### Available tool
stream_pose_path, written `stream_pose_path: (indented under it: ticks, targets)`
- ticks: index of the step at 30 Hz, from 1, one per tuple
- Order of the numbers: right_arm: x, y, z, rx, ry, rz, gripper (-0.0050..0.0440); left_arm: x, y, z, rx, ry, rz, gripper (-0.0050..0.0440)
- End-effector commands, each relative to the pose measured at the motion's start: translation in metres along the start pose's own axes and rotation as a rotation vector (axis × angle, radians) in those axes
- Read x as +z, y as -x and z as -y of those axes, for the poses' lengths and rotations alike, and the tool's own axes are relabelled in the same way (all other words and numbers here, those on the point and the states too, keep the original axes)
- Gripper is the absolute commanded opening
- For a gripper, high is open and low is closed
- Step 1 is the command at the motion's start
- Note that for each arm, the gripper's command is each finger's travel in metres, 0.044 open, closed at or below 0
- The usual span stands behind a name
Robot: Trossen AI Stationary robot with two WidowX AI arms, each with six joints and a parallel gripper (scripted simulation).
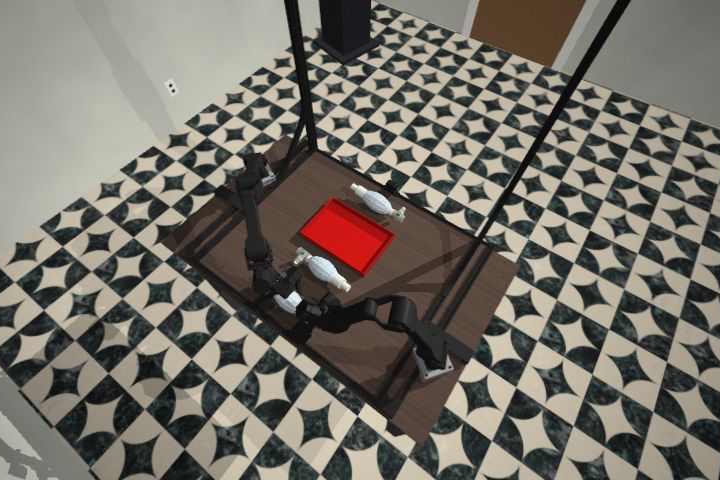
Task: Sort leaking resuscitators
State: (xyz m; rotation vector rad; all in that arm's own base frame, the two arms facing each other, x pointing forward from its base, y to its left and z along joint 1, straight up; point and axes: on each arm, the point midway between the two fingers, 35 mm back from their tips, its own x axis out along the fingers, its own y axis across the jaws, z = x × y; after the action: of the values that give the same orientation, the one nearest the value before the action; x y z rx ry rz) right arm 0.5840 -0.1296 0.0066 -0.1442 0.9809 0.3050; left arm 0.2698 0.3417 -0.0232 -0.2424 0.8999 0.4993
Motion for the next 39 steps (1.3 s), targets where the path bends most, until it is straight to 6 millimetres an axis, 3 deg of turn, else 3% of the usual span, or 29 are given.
stream_pose_path:
  ticks: [1, 23, 24, 39]
  targets:
    - [0.0000, 0.0000, 0.0000, 0.000, 0.000, 0.000, 0.0440, 0.0000, 0.0000, 0.0000, 0.000, 0.000, 0.000, 0.0000]
    - [0.0000, 0.0000, 0.0000, 0.000, 0.000, 0.000, 0.0440, 0.0000, 0.0000, 0.0000, 0.000, 0.000, 0.000, 0.0000]
    - [0.0000, 0.0000, 0.0000, 0.000, 0.000, 0.000, 0.0440, 0.0000, 0.0000, 0.0000, 0.000, 0.000, 0.000, 0.0440]
    - [0.0000, 0.0000, 0.0000, 0.000, 0.000, 0.000, 0.0440, 0.0000, 0.0000, 0.0000, 0.000, 0.000, 0.000, 0.0440]
